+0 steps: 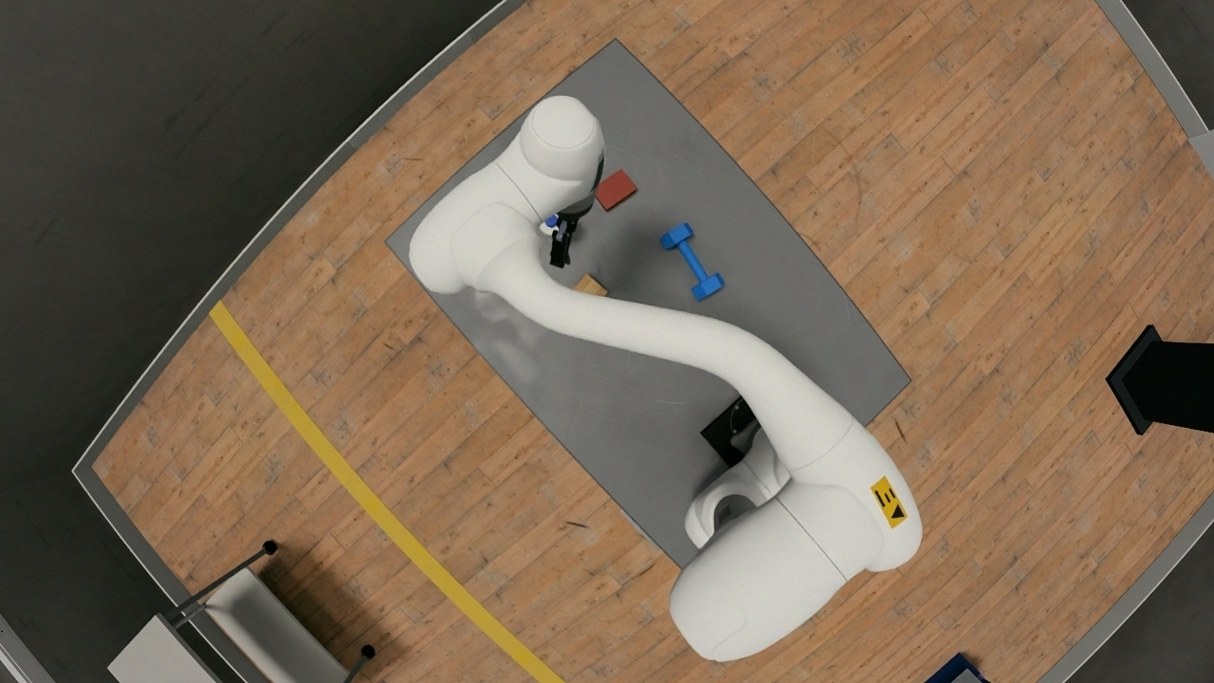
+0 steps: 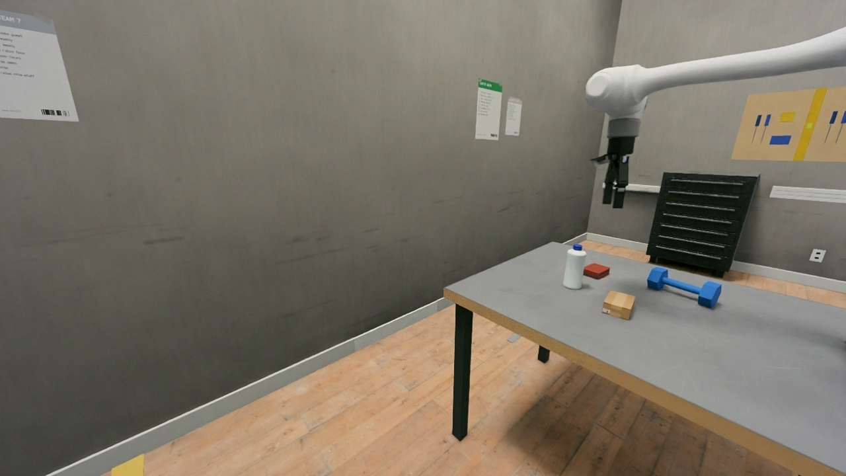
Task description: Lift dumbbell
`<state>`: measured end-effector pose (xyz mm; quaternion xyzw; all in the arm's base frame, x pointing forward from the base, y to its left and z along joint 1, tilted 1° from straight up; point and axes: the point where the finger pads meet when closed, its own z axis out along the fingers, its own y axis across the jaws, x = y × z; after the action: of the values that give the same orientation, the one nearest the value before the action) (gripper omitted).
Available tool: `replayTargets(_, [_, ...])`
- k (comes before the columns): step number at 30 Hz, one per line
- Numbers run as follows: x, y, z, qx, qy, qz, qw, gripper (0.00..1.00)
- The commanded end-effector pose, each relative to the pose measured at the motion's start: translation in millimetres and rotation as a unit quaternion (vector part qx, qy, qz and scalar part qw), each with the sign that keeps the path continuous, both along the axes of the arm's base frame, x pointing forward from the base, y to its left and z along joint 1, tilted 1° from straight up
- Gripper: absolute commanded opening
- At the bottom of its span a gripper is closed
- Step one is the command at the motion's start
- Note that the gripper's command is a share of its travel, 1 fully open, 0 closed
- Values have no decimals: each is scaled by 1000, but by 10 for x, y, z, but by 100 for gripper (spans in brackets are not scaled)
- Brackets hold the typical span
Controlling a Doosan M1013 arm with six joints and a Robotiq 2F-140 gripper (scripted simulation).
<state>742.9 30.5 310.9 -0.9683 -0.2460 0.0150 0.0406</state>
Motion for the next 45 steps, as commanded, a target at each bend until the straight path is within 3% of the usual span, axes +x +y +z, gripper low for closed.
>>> replayTargets(1, [-290,-102,69,-17,-6,-82,996,100])
replayTargets(7, [-540,-184,98,-27,-9,-148,989,100])
replayTargets(8, [-718,-241,112,-33,-12,-194,980,100])
replayTargets(12, [-933,-328,92,-40,-16,-247,968,100])
replayTargets(13, [-989,-487,-91,-41,-15,-255,966,100])
replayTargets(22, [-1247,-992,-693,-42,-13,-279,959,100])
replayTargets(24, [-1247,-992,-693,-42,-13,-279,959,100])
replayTargets(25, [-1360,-1153,-894,-42,-12,-287,957,100])
replayTargets(39, [-2047,-1799,-1802,-44,-8,-326,944,100])
replayTargets(45, [-2201,-1896,-1962,-44,-7,-334,942,100])
